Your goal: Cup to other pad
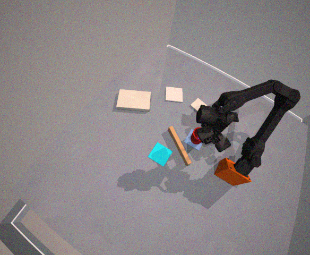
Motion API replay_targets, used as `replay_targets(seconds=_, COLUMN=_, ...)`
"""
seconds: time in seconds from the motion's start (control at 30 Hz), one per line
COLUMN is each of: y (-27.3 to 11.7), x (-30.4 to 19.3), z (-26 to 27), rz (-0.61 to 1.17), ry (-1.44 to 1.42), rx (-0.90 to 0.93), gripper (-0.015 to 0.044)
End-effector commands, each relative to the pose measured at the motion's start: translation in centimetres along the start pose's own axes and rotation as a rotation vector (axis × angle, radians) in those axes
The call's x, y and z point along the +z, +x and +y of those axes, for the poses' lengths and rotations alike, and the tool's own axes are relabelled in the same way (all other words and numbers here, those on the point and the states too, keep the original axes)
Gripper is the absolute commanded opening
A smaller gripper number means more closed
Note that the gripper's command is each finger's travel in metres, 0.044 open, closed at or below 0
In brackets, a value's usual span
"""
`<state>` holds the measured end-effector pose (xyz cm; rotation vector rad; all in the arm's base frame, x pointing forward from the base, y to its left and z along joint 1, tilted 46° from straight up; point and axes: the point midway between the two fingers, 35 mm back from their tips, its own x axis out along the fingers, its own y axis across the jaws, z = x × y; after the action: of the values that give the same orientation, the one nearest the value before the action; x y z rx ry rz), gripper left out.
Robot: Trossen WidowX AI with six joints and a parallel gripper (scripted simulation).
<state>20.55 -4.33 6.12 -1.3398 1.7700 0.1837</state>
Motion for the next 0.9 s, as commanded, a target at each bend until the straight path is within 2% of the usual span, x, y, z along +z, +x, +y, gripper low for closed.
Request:
replay_targets(seconds=0.0, y=0.0, x=0.0, z=-0.2, rz=0.008, ry=-0.011, rx=-0.007, gripper=0.0148)
replay_targets(seconds=0.87, y=4.2, x=0.2, z=-0.4, rz=0.005, ry=-0.011, rx=-0.007, gripper=0.0148)
